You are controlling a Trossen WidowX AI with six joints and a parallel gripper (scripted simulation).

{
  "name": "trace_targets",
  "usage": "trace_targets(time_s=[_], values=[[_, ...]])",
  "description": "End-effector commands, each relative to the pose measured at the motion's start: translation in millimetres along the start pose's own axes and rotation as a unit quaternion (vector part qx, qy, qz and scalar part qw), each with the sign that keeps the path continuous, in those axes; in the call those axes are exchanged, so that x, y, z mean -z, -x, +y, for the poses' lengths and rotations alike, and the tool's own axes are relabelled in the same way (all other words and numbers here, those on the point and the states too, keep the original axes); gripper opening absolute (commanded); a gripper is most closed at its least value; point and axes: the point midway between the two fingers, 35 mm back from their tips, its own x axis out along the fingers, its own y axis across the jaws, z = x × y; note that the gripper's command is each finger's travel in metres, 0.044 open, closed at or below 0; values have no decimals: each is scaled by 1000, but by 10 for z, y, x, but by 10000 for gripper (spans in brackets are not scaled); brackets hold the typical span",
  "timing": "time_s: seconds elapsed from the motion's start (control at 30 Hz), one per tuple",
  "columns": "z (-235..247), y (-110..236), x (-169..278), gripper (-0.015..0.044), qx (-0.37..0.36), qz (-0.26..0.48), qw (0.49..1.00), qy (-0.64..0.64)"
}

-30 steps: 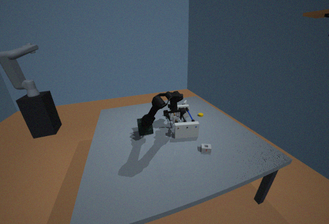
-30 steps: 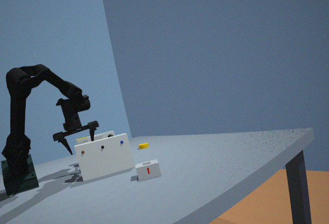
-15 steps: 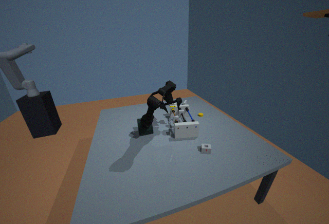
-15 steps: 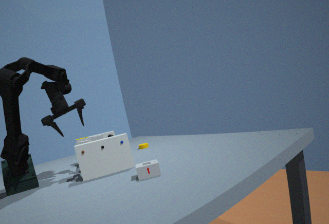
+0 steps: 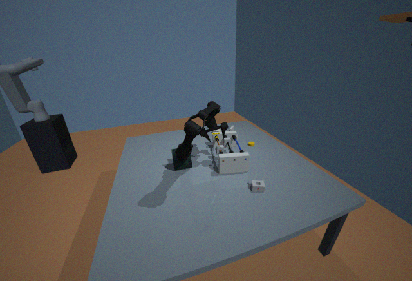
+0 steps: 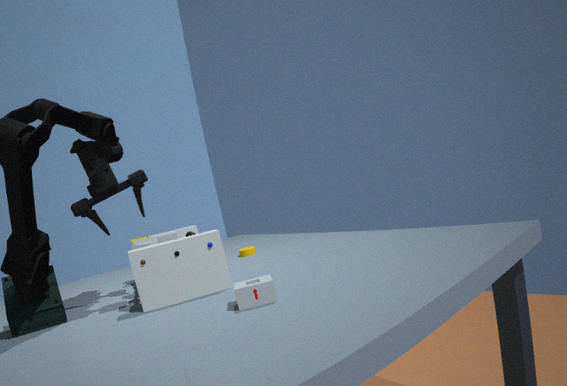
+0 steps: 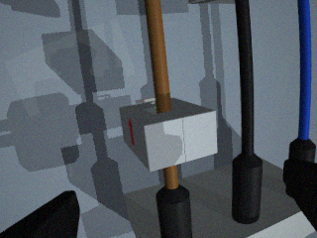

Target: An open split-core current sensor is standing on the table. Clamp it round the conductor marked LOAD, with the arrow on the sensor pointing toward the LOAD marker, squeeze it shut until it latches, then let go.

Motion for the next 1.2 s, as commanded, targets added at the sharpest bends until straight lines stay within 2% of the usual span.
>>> trace_targets(time_s=[0.0,0.67,0.9,1.17], values=[[-4,2,6,440,1,1,1000,-1],[5,0,-5,440,1,1,1000,-6],[188,-18,-195,440,39,41,974,-220],[414,-31,-379,440,125,48,871,-473]])
